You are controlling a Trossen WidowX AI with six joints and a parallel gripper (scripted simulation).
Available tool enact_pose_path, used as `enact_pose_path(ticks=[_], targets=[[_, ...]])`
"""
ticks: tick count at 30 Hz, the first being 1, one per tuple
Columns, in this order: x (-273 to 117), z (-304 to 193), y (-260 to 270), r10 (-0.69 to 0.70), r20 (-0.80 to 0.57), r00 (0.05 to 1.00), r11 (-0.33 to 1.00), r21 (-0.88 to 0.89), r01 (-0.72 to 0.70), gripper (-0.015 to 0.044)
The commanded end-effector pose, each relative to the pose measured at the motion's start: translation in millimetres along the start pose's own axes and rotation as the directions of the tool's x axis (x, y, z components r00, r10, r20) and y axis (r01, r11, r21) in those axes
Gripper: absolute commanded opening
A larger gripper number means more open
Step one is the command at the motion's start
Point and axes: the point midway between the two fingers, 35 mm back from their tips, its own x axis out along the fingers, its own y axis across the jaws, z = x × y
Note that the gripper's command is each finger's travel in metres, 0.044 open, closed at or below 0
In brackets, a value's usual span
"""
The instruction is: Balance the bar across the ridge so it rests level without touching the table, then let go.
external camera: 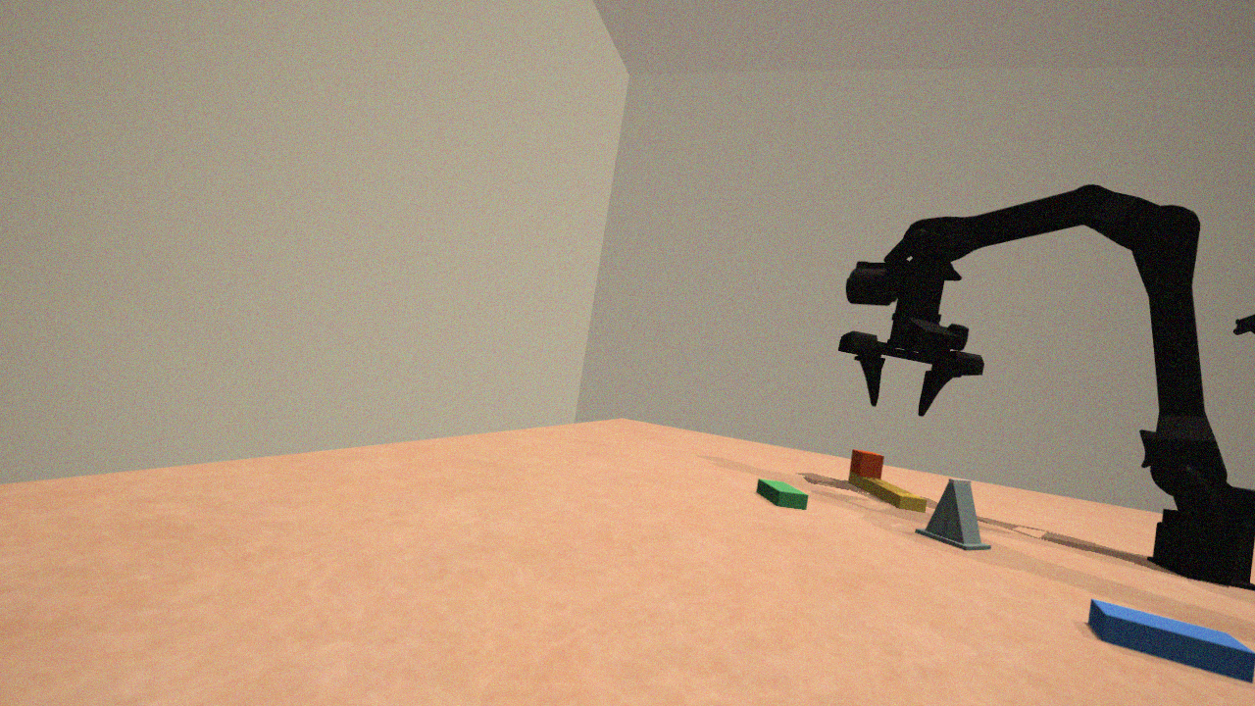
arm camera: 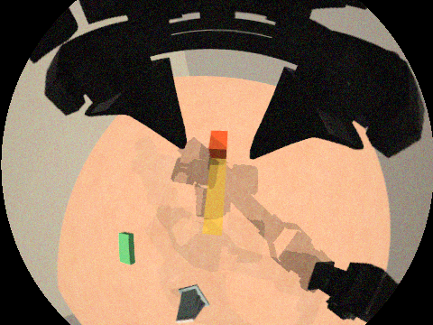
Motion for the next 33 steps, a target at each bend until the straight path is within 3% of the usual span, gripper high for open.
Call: enact_pose_path(ticks=[1,8,20,33], targets=[[11,7,-7,0.055,0.006,0.998,0.995,-0.079,-0.054,0.0315],[19,7,-8,0.058,0.007,0.998,0.995,-0.084,-0.057,0.0315],[91,8,-3,0.058,0.007,0.998,0.995,-0.084,-0.057,0.0315],[104,8,-2,0.058,0.007,0.998,0.995,-0.084,-0.057,0.0315]])
